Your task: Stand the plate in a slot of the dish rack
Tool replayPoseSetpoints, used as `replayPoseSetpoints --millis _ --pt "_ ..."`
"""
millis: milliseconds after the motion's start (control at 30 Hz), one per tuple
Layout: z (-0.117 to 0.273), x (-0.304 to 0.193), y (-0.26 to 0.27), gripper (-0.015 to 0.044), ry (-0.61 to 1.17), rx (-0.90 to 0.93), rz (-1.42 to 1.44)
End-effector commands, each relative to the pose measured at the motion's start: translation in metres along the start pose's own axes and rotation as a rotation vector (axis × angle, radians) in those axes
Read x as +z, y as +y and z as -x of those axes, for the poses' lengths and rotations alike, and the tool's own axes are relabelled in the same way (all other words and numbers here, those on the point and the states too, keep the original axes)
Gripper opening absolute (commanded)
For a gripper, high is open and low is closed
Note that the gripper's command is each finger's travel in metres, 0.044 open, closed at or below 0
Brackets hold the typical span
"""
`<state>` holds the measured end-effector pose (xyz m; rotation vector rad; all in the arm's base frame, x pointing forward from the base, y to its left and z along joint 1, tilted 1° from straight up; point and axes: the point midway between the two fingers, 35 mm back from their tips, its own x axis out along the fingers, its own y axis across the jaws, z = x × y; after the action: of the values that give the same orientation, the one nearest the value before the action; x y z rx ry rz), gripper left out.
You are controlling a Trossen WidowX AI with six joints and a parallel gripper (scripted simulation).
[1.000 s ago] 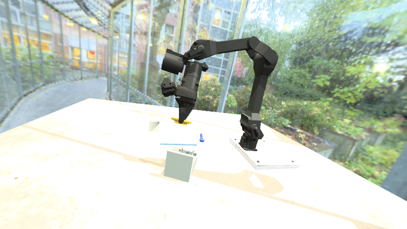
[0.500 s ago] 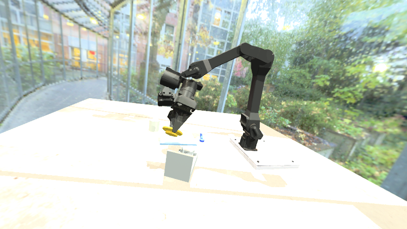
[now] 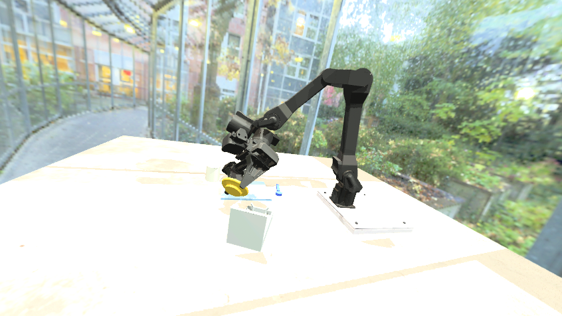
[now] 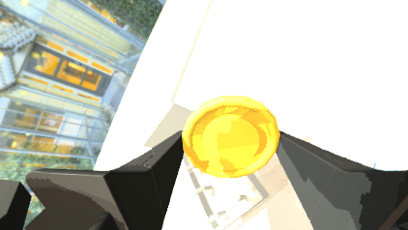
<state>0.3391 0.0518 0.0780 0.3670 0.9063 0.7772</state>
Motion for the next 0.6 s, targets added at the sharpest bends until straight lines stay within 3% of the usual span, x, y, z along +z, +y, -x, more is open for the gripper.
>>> replayPoseSetpoints --millis 0,567 --pt "0.0 -0.005 -0.002 0.0 -0.052 0.047 0.069" --pt "0.013 -0.031 0.01 0.0 -0.348 0.235 0.482"
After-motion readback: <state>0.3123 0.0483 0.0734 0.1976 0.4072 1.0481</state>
